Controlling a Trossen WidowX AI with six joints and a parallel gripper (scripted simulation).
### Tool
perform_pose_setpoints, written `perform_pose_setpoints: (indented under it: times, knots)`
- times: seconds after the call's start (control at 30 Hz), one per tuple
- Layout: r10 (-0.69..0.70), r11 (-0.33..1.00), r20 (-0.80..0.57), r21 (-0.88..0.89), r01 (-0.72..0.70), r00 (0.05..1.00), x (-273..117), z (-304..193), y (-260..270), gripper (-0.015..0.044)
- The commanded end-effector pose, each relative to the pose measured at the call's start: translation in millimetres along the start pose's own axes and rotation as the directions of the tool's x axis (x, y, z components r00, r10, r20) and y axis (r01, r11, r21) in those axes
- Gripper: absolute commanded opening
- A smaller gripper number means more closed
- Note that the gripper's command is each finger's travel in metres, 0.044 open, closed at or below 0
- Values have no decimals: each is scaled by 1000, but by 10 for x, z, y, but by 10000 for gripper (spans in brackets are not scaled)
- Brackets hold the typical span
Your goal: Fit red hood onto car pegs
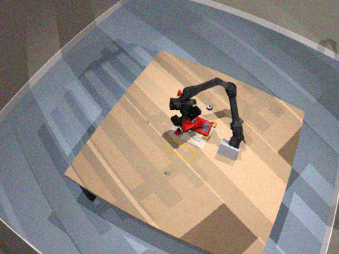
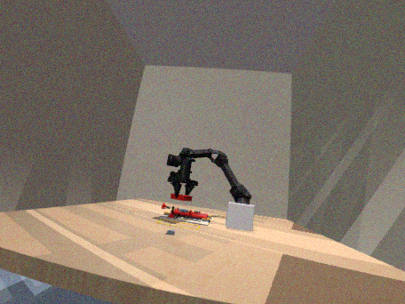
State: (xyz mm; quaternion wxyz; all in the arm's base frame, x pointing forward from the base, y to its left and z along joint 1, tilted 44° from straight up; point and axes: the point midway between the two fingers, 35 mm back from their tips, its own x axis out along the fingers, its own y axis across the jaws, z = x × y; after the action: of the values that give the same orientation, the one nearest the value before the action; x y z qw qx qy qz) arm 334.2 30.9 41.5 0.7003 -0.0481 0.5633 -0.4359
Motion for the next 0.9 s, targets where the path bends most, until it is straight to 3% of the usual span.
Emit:
perform_pose_setpoints:
  times: [0.0, 0.87]
  knots:
    - [0, 998, 5, -58, 0, 1000, -14, 62, -100, 0]
    - [-14, 912, 14, -410, 19, 1000, -8, 376, -682, 0]
